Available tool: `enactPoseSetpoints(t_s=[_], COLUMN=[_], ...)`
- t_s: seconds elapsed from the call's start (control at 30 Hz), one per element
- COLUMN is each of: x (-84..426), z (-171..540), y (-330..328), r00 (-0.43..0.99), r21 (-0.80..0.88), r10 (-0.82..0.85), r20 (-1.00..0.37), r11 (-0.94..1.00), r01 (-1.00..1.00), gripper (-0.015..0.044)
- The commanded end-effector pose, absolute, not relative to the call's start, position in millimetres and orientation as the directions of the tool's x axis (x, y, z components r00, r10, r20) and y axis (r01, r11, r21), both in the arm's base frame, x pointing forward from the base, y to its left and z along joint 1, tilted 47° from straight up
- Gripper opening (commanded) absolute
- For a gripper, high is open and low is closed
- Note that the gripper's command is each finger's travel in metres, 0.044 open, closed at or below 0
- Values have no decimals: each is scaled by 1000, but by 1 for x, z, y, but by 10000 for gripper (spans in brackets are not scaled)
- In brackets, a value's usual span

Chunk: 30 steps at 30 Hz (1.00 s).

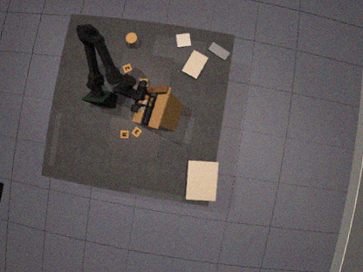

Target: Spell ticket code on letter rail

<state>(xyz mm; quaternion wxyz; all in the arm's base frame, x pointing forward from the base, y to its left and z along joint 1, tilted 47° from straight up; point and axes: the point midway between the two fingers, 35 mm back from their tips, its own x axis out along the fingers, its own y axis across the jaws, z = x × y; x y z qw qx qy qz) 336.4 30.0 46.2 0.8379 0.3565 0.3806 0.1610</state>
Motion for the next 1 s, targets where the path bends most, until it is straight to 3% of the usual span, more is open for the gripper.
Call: enactPoseSetpoints(t_s=[0.0, 0.97], x=[334, 320], z=[50, 60], y=[27, 11], r00=[662, 662], r21=[720, 719], r10=[540, 540], r20=[-519, -520], r11=[694, 695], r01=[-3, -2], gripper=[295, 295])
